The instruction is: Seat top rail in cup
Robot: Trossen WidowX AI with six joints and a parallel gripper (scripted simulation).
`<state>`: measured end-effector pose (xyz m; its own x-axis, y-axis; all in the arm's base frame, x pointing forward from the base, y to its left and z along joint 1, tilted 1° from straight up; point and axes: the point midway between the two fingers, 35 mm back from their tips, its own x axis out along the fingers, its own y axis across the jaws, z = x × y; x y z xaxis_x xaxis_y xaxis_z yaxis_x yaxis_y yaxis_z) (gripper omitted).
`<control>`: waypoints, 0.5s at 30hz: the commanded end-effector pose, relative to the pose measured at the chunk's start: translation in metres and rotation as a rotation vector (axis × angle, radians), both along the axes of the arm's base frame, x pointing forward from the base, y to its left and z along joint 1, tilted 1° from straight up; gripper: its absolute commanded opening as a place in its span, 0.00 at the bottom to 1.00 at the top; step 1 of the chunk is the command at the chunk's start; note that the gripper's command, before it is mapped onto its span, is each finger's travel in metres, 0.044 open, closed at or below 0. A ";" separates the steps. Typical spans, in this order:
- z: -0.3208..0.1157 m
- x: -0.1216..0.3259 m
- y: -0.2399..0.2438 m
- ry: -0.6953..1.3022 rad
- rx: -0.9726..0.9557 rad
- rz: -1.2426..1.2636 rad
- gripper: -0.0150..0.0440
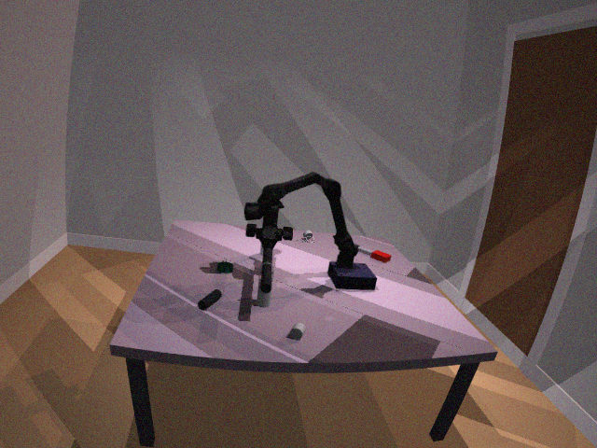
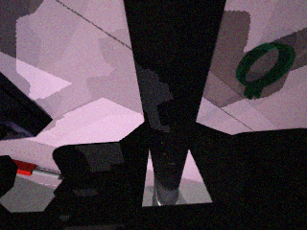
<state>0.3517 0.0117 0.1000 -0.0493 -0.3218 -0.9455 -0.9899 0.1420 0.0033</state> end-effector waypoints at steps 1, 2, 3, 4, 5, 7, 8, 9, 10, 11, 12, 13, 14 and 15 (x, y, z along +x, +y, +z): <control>0.000 0.000 0.000 0.000 0.000 0.000 0.25; 0.000 0.000 0.000 0.000 0.000 0.000 0.25; 0.000 0.000 0.000 0.000 0.000 0.000 0.25; 0.000 0.000 -0.001 0.000 0.000 0.000 0.25; 0.000 0.000 -0.001 0.000 0.000 0.000 0.25; 0.001 0.000 -0.002 0.000 0.000 0.000 0.25; 0.001 -0.001 -0.003 0.000 0.000 0.000 0.25; 0.001 -0.001 -0.003 0.000 -0.001 0.000 0.25; 0.001 -0.001 -0.004 0.000 -0.001 0.000 0.25; 0.001 -0.001 -0.004 0.000 -0.001 0.000 0.25; 0.001 -0.001 -0.005 0.000 -0.001 0.000 0.25; 0.001 -0.001 -0.005 0.000 -0.001 0.000 0.25; 0.001 -0.001 -0.006 0.000 -0.001 0.000 0.25; 0.001 -0.001 -0.006 0.000 -0.001 0.000 0.25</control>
<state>0.3513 0.0112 0.0986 -0.0509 -0.3135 -0.9482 -0.9896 0.1436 0.0056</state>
